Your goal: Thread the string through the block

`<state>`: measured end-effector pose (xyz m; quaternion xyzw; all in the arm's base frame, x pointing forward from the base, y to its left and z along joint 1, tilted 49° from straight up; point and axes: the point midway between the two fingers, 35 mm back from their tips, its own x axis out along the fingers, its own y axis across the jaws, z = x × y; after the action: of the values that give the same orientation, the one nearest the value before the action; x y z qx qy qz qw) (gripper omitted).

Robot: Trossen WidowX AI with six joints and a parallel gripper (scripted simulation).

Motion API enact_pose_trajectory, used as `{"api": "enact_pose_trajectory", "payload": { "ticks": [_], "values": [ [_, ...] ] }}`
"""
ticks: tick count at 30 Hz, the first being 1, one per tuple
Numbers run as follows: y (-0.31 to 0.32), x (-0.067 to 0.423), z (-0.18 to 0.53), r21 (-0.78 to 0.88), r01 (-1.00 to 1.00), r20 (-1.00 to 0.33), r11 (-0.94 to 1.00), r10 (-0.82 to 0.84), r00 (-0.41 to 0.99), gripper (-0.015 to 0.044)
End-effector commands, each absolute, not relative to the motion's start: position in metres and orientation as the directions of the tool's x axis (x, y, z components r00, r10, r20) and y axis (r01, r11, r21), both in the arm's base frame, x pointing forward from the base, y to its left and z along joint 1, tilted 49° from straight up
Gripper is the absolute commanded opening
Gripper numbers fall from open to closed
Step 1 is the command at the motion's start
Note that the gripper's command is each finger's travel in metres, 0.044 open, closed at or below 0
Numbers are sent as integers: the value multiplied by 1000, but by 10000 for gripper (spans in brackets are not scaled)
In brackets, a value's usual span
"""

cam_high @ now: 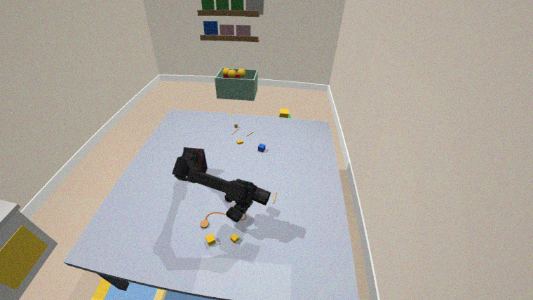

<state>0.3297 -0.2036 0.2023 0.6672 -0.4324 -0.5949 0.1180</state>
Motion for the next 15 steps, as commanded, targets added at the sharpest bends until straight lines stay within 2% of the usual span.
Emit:
{"api": "enact_pose_trajectory", "payload": {
  "ticks": [1,15],
  "values": [
    [-205,337,202,677,-430,-687,-598,-723,-76,0],
    [-207,354,205,677,-429,-679,-598,-732,-50,0]
  ]
}}
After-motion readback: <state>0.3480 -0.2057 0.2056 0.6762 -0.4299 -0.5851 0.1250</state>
